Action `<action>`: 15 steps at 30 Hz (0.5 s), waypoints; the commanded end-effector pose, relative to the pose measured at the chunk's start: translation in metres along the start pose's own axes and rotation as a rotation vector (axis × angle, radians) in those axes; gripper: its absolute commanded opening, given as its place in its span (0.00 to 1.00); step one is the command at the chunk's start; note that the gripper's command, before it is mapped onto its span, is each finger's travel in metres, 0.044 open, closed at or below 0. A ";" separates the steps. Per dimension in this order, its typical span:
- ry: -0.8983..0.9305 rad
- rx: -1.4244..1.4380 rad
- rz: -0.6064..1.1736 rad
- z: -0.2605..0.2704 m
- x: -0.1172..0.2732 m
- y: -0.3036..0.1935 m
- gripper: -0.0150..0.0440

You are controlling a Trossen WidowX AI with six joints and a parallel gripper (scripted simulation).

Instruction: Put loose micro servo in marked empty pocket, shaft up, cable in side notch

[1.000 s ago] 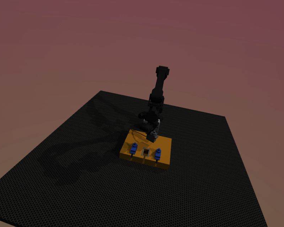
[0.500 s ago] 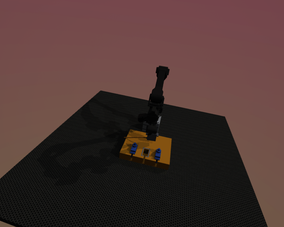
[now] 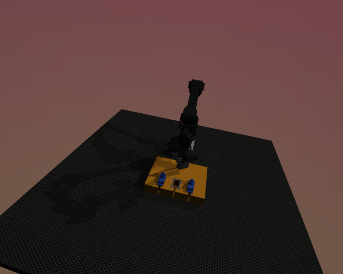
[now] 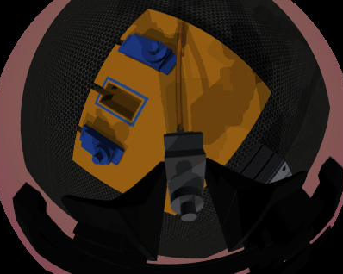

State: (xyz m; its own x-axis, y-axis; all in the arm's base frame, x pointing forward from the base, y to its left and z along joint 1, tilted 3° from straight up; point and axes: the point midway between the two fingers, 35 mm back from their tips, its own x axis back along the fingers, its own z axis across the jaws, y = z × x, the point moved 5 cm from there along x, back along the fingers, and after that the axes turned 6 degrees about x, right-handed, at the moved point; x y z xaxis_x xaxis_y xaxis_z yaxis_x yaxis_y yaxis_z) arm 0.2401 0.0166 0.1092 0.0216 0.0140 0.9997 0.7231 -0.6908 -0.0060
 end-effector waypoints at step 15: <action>0.005 0.638 0.001 0.000 0.001 0.000 0.25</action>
State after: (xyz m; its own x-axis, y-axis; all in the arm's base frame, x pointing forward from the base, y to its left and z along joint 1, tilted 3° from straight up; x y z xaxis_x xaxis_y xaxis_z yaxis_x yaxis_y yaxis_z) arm 0.2402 0.0166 0.1092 0.0216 0.0141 0.9997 0.9705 -0.2405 -0.0175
